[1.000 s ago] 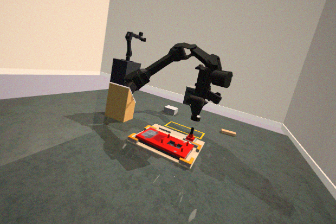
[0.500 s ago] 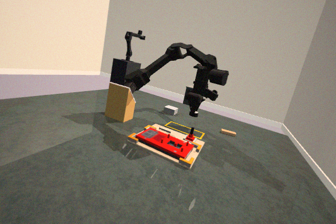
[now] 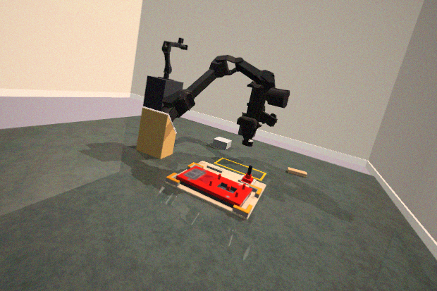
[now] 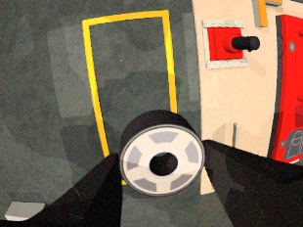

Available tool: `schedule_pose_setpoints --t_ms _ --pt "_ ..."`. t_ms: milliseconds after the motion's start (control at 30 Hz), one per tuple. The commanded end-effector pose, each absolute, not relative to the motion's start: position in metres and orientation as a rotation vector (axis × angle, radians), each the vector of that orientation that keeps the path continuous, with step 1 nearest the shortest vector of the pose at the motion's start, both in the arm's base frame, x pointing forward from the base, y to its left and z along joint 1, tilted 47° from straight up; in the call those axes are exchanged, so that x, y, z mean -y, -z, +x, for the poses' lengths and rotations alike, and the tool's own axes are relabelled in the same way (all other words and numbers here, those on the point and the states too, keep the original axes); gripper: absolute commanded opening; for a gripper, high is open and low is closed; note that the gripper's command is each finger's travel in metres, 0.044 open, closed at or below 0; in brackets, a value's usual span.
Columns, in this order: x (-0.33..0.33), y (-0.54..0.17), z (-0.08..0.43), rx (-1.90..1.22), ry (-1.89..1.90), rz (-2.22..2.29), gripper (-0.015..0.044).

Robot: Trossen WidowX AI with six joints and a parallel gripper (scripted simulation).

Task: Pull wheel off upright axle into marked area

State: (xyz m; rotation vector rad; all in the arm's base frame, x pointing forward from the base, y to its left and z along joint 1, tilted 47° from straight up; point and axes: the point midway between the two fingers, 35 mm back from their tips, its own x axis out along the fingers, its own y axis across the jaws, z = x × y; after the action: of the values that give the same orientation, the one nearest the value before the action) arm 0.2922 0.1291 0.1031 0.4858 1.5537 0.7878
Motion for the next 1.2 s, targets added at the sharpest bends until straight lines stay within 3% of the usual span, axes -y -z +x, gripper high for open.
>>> schedule_pose_setpoints --t_ms 0,1067,1167 --pt "-0.134 -0.109 0.284 -1.557 -0.792 0.493 0.0" --pt "-0.209 -0.039 0.267 -1.556 -0.796 0.497 0.0" --pt "-0.207 -0.041 0.268 -1.554 -0.795 0.488 0.0079"
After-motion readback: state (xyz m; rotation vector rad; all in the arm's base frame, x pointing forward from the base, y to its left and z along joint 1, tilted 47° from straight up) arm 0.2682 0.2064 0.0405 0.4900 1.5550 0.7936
